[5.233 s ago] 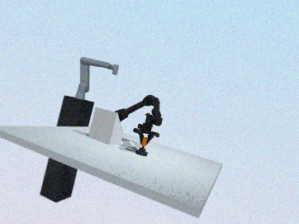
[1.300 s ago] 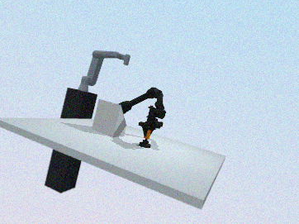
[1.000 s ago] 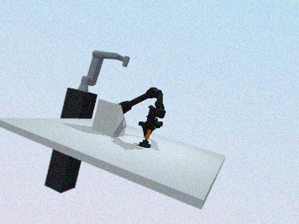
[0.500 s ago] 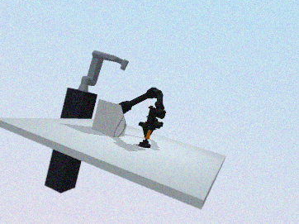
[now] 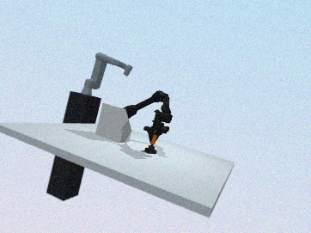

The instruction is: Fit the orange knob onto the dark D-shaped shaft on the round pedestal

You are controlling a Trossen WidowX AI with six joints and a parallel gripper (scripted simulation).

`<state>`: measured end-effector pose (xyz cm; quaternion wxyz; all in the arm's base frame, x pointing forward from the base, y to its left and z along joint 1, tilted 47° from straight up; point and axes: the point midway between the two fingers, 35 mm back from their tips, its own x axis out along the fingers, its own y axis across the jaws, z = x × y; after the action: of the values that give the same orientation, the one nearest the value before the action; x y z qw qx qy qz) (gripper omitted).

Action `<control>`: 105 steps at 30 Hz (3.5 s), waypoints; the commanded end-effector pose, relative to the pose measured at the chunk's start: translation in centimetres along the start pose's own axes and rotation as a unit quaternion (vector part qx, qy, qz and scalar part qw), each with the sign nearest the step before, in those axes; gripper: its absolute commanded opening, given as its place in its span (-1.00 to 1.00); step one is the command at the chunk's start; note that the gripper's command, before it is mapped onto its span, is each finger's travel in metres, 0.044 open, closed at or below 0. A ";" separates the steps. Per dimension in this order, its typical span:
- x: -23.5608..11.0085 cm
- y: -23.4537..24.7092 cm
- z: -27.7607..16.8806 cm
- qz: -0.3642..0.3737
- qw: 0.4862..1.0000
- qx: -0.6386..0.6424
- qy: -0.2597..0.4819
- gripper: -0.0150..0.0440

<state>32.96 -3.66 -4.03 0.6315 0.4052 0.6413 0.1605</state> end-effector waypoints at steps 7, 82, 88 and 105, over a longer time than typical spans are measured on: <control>-0.1 0.1 0.4 -0.001 0.997 0.077 -0.003 -0.49; 0.3 0.0 0.1 -0.001 0.983 0.181 -0.003 -0.49; 0.0 -0.1 0.0 -0.001 0.983 0.181 -0.003 -0.49; 0.0 0.0 0.3 0.000 0.959 0.283 -0.003 -0.49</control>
<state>33.15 -3.70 -4.00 0.4972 0.5628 0.6600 -0.0219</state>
